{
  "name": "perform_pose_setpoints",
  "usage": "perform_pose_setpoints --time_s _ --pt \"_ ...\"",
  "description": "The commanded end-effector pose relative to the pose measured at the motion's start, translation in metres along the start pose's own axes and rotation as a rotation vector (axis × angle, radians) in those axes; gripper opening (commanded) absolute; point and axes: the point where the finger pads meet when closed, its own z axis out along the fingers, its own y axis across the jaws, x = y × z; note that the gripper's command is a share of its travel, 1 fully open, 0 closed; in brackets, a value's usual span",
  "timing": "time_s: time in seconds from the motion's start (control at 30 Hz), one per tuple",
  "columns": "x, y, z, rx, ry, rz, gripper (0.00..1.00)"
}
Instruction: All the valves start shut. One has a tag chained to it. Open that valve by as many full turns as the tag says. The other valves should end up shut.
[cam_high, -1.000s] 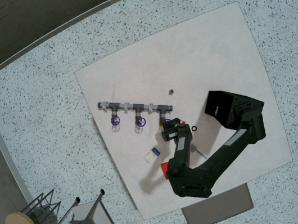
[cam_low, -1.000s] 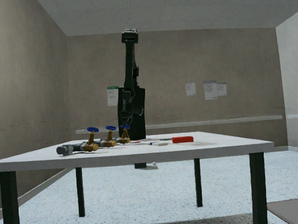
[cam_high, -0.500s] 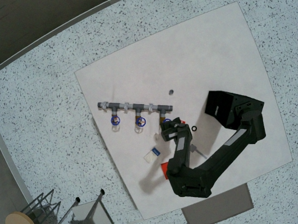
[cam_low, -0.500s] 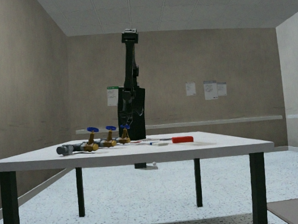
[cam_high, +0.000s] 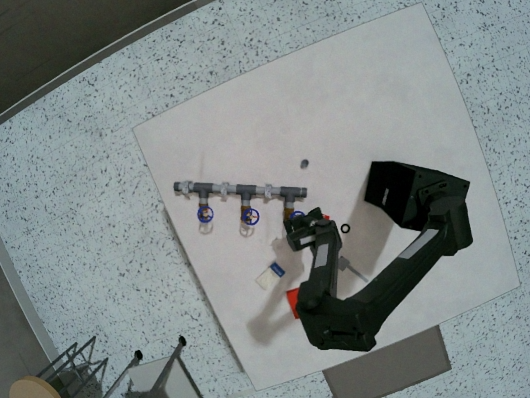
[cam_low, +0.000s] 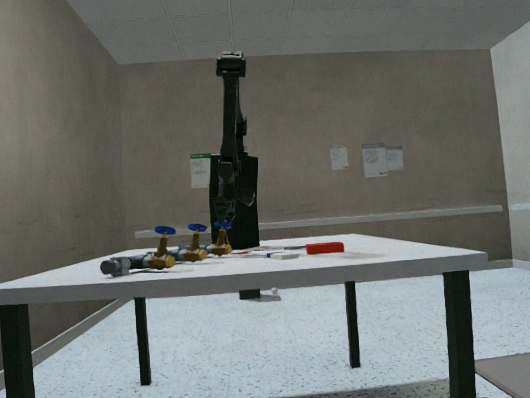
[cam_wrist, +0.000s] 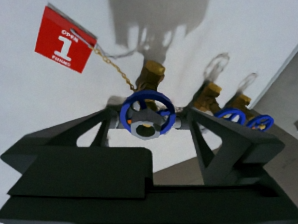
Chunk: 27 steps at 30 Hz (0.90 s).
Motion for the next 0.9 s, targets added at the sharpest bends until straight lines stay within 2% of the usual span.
perform_pose_setpoints --time_s 0.0,0.37,0.6,0.8,0.87 --pt "0.0023 0.0059 0.002 -0.002 0.0 -0.021 1.0" --pt "0.0022 0.0059 0.002 -0.002 0.0 -0.014 1.0" --pt "0.0023 0.0058 0.002 -0.001 0.0 0.125 1.0" --pt "0.0028 0.0057 0.0021 0.0 0.004 0.388 1.0" --pt "0.0028 0.0057 0.0021 0.0 0.004 0.388 1.0"
